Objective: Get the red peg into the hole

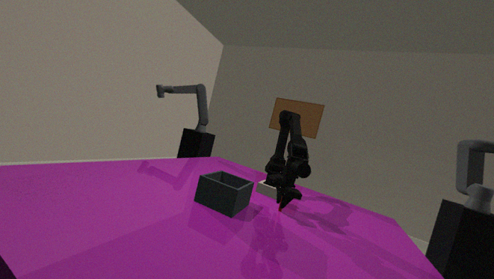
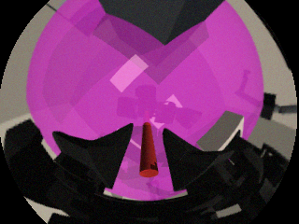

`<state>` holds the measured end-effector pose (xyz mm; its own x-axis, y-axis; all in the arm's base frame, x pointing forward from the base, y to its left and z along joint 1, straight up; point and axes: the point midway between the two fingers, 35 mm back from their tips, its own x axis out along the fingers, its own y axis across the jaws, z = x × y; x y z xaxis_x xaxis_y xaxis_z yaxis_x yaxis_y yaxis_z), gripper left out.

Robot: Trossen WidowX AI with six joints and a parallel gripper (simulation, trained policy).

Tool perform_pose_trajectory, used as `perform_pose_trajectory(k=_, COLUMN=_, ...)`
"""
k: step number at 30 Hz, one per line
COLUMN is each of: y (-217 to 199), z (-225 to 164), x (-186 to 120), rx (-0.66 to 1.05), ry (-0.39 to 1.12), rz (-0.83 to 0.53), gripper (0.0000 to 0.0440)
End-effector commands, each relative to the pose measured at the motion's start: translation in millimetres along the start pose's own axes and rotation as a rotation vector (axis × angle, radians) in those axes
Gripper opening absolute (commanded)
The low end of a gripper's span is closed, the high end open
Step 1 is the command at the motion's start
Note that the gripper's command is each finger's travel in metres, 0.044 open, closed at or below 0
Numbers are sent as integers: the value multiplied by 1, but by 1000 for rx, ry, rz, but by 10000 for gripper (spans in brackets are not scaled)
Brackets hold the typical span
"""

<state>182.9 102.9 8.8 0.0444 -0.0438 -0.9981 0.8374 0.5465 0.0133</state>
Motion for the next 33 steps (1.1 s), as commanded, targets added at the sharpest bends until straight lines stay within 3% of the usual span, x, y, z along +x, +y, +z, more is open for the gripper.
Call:
perform_pose_trajectory(k=1, y=-1, z=-1, x=0, rx=1, ry=24, rz=-6, gripper=119)
perform_pose_trajectory(k=6, y=0, z=-1, x=-1, rx=7, ry=60, rz=-11, gripper=0)
perform_pose_trajectory(k=13, y=9, z=7, x=-18, rx=-31, ry=59, rz=19, gripper=0)
perform_pose_trajectory(k=33, y=24, z=72, x=-90, rx=-135, ry=-158, rz=78, gripper=0)
